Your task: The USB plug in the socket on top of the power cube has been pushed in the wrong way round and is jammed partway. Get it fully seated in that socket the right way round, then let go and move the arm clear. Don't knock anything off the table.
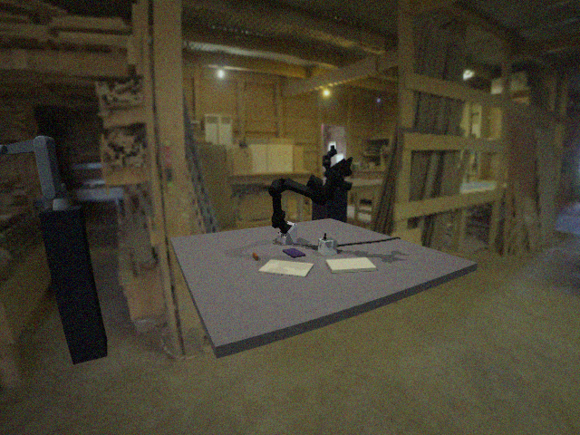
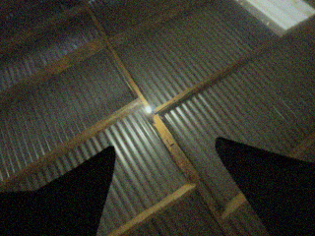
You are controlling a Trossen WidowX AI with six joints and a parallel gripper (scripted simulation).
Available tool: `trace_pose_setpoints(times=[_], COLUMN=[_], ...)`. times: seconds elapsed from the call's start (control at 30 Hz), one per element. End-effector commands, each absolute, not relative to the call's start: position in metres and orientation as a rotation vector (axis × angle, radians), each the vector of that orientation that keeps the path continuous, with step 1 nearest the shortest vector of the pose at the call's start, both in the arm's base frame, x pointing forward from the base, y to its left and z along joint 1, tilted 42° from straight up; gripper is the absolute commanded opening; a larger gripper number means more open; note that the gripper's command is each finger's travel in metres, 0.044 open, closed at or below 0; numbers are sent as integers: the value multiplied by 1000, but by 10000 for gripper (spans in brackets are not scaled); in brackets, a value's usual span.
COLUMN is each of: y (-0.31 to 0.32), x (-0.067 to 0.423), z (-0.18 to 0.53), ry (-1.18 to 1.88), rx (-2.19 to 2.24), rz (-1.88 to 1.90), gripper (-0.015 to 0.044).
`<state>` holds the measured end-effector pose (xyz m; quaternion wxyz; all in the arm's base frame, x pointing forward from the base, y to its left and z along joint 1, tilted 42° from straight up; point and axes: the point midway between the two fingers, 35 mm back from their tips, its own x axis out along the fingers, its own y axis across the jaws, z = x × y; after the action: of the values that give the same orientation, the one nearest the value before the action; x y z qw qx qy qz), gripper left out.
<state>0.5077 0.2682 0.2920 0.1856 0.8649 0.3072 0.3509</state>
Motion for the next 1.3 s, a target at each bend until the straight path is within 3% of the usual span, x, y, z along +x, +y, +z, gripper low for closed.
trace_pose_setpoints(times=[0.0,0.27,0.67,0.93,1.27], y=[269,273,217,159,102], x=[510,550,470,392,324], z=[290,159,17,-7,29], ry=[864,778,637,566,532], rx=[2445,2527,1987,1413,791], rz=[967,-3,-991,-1368,-1543], gripper=[426,440,440,440,440])
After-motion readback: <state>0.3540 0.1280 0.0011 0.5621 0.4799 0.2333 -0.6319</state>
